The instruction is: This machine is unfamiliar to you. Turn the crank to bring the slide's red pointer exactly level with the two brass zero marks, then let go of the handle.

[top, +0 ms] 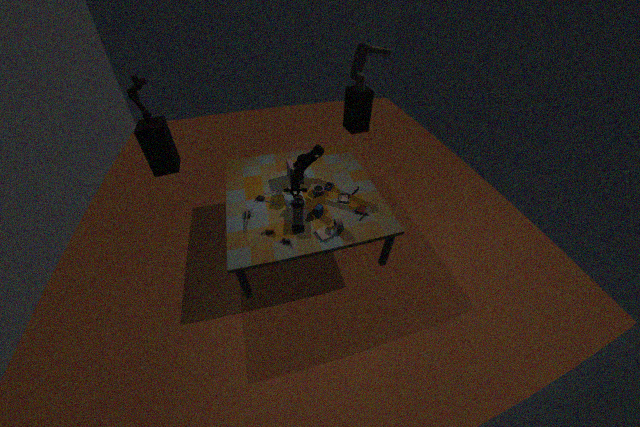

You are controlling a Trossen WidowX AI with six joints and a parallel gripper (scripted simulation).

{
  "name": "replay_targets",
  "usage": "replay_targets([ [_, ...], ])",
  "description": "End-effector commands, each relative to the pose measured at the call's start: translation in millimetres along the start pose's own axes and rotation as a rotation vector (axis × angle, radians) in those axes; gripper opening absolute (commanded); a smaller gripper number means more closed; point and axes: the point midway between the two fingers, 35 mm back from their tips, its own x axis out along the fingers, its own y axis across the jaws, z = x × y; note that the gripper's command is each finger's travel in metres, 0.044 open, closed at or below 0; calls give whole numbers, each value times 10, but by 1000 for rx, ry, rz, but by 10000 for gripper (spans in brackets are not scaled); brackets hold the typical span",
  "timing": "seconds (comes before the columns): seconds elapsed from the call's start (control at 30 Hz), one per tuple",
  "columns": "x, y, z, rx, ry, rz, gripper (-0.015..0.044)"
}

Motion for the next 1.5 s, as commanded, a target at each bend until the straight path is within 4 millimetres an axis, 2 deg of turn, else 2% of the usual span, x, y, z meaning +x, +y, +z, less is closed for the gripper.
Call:
replay_targets([
  [0.0, -57, -59, 54, 10, -8, -9, 0],
  [0.53, -242, -36, 243, 9, -8, -10, 0],
  [0.97, -346, 143, 349, 9, -8, -10, 0],
  [1.47, -346, 337, 362, 10, -8, -9, 0],
])
